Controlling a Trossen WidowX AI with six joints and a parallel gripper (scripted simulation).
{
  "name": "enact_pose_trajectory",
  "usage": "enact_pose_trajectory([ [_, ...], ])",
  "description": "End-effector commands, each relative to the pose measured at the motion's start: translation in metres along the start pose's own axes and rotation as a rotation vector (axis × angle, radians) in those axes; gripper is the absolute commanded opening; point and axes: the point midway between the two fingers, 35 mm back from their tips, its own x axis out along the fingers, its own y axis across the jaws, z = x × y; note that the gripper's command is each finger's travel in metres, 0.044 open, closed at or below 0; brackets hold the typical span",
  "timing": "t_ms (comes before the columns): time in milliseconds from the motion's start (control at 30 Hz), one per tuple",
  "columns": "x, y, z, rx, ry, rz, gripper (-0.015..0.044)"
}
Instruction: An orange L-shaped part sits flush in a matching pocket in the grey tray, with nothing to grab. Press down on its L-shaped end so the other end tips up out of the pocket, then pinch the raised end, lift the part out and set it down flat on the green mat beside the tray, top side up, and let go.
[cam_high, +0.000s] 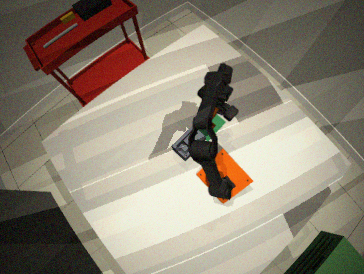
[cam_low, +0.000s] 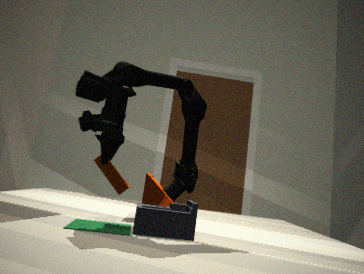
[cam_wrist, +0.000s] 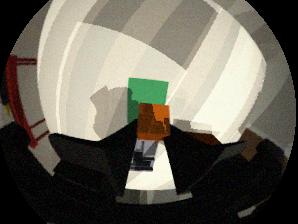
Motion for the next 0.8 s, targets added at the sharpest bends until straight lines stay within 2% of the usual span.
enact_pose_trajectory([
  [0, 0.0, 0.0, 0.004, -0.009, -0.002, -0.003, 0.0],
  [767, 0.033, 0.001, 0.004, -0.009, -0.001, -0.002, 0.0],
])
